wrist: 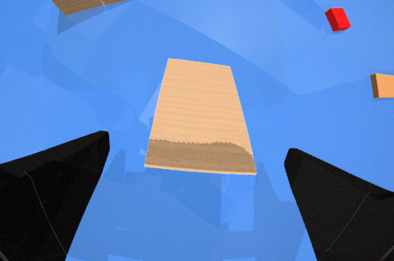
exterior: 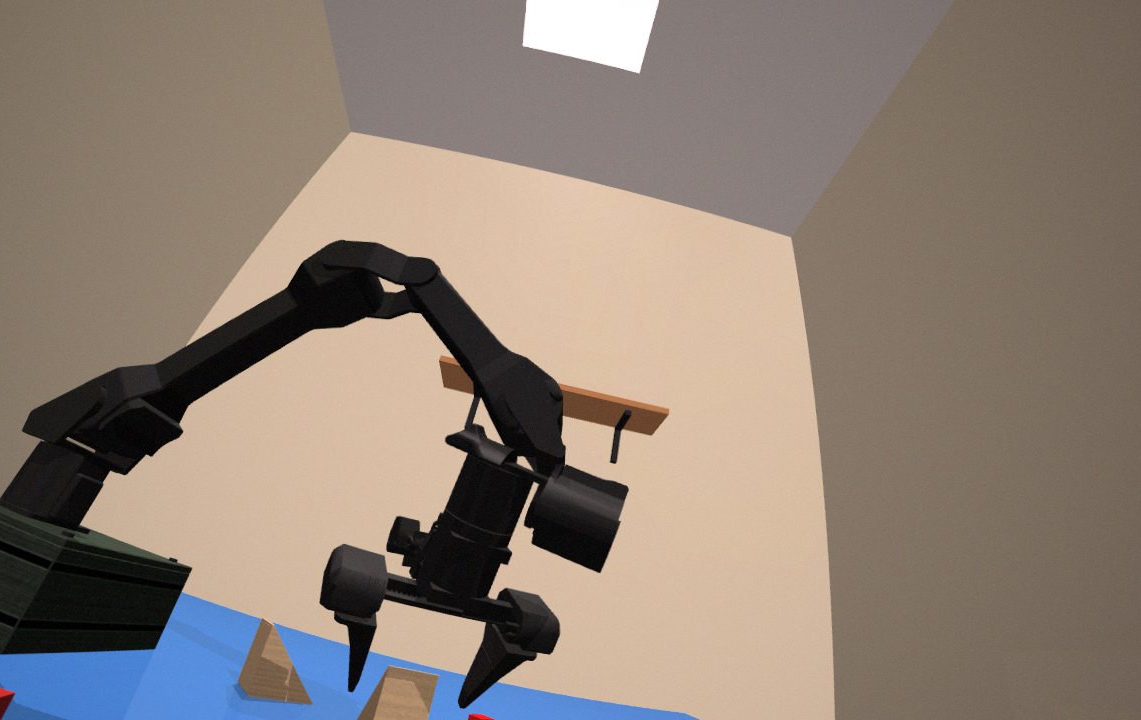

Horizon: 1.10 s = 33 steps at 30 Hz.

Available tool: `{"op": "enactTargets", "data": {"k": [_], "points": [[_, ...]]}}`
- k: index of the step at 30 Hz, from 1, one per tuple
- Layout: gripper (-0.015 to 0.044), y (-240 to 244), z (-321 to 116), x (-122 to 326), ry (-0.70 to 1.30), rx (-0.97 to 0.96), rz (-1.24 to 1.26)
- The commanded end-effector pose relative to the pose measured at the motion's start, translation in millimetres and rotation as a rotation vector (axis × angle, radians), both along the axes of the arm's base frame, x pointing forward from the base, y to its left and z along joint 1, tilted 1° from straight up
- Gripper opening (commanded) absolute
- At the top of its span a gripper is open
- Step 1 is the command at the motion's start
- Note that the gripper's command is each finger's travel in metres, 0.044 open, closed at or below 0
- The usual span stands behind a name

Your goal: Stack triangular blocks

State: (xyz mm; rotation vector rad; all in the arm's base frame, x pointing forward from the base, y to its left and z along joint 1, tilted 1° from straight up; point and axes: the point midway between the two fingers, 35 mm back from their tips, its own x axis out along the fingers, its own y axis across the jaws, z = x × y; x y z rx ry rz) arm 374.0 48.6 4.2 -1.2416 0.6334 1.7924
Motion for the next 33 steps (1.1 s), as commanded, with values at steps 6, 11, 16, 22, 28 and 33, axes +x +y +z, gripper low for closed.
{"op": "enactTargets", "data": {"k": [6, 11, 16, 22, 28, 33], "points": [[0.044, 7, -18, -6, 0.021, 0.004, -0.005], [0.044, 10, -25, -8, 0.022, 0.005, -0.005], [0.044, 13, -30, -9, 0.022, 0.005, -0.005], [0.0309, 13, -30, -9, 0.022, 0.005, -0.005], [0.019, 13, -30, -9, 0.022, 0.005, -0.005], [0.0138, 13, -30, -9, 0.022, 0.005, -0.005]]}}
